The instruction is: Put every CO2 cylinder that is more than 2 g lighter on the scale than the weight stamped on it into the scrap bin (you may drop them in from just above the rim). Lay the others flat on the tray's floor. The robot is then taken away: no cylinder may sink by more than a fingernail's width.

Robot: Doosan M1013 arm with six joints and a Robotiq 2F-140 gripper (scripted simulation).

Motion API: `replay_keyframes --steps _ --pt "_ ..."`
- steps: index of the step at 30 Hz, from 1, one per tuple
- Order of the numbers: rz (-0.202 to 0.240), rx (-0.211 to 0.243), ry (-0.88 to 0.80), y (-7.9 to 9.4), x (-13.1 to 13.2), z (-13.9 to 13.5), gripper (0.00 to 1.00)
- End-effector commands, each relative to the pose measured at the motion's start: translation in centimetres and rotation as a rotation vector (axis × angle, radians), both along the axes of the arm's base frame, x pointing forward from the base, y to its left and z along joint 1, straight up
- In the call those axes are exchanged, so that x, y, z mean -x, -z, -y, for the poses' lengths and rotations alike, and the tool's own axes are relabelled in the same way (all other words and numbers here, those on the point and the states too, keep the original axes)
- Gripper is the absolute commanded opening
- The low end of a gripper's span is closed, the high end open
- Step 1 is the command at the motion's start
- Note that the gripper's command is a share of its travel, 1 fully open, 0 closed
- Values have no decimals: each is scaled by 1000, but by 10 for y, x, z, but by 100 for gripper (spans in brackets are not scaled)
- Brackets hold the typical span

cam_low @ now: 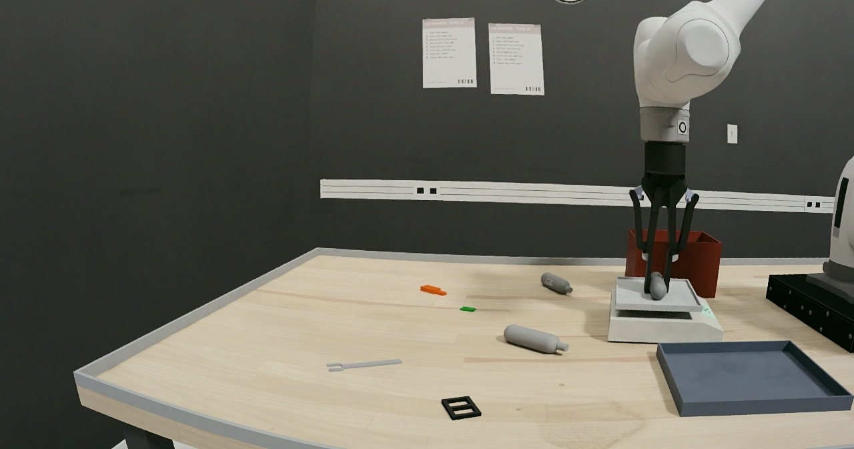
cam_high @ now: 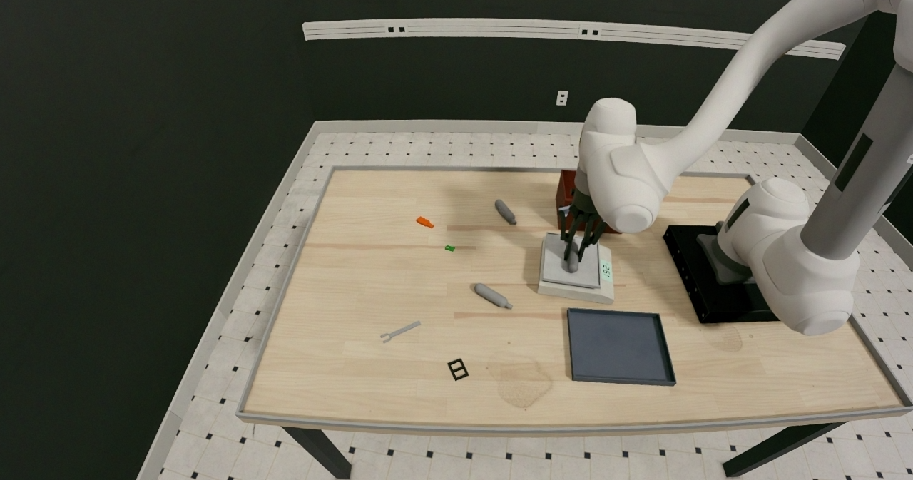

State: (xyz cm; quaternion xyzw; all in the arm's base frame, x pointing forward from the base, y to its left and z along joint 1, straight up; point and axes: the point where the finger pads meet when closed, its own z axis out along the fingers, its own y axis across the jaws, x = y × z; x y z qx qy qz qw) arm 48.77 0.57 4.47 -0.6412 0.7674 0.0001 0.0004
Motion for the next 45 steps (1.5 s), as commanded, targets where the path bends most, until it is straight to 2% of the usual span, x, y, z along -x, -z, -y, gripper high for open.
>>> replay_keyframes --steps 1,7,11,15,21,23,27,30,45 --pt "1 0 0 -1 -1 0 10" --pt "1 0 0 -2 -1 0 10" --pt "1 0 0 -12 -1 0 10" --pt "1 0 0 -32 -1 0 10" --pt "1 0 0 -72 0 0 10" --pt "1 0 0 -72 0 0 10" --pt "1 0 0 -94 0 0 10" --pt "1 0 0 -105 0 0 10" --pt "1 0 0 -109 0 2 10"
